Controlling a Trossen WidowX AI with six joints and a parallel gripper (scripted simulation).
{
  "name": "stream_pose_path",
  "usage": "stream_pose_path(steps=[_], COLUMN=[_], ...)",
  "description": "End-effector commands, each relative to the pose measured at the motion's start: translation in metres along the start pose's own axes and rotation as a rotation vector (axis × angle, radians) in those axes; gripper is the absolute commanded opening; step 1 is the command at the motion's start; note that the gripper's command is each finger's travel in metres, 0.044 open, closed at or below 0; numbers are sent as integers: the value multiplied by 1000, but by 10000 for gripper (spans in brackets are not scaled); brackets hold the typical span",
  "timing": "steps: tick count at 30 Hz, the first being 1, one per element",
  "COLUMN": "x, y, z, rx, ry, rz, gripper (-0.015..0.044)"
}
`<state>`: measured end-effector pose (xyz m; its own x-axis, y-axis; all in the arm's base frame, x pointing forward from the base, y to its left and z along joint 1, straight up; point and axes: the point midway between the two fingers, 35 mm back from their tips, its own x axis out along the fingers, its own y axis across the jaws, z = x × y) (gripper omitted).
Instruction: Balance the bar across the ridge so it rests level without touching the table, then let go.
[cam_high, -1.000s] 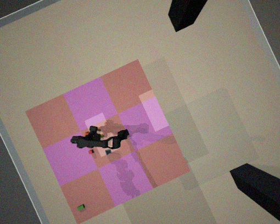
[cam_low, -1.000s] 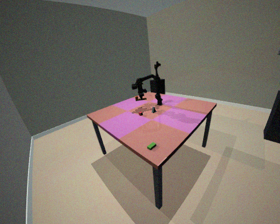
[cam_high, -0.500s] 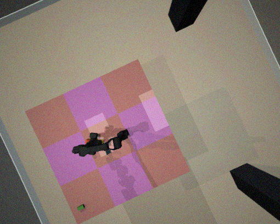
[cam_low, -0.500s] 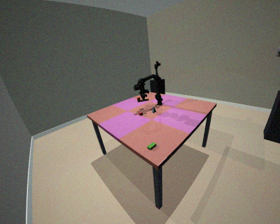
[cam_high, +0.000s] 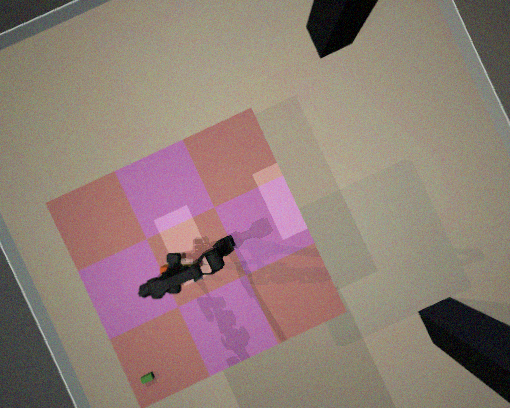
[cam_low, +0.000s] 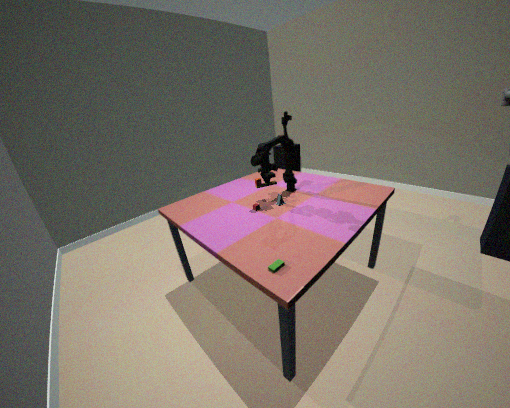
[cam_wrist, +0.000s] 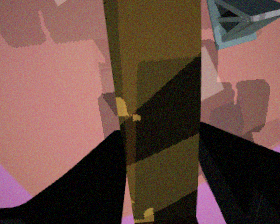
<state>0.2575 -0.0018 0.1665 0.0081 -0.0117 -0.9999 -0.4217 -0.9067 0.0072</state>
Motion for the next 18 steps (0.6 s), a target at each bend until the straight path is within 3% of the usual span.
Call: stream_pose_path(steps=[1,18], x=[-1,-2], y=[-12,-62], z=[7,51], rx=[-21,-143], ry=[4,6], rz=[-7,-19], gripper=[0,0])
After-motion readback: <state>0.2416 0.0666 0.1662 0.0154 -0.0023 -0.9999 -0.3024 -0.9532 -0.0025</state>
